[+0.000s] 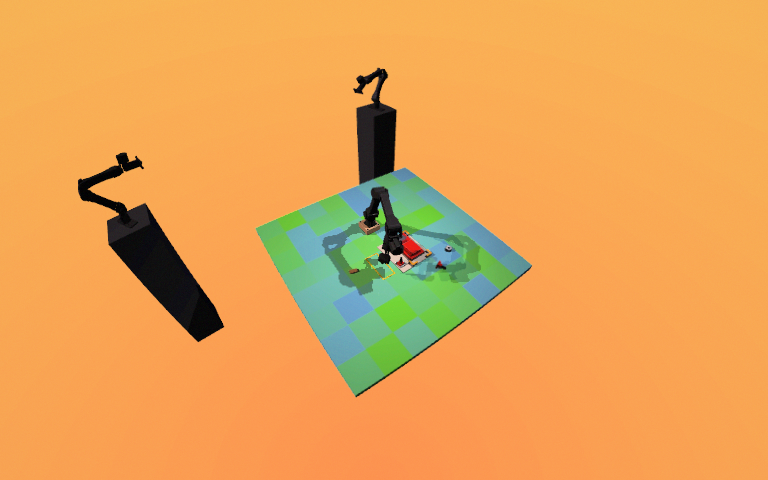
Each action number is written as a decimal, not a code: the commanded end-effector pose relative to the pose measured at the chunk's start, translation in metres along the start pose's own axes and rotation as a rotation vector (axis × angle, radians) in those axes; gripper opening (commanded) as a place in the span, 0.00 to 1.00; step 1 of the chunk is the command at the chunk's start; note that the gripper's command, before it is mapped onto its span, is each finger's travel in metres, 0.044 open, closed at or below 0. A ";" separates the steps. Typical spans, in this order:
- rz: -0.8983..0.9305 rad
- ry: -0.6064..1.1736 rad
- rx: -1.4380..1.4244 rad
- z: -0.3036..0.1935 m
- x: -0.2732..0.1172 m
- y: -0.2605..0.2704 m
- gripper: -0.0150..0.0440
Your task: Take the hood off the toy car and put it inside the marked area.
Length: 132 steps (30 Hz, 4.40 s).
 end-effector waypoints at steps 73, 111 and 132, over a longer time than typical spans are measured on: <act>0.102 -0.193 0.714 0.097 -0.008 0.184 1.00; 0.103 -0.193 0.714 0.102 0.014 0.185 1.00; 0.103 -0.192 0.714 0.104 0.024 0.185 1.00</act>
Point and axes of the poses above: the point midway between the two fingers, 35 mm back from their tips, its own x axis out along the fingers, its own y axis across the jaws, z = x × y, the point moved 2 cm from there along -x, back along the fingers, and after that the axes turned 11 degrees about x, right-handed, at the moved point
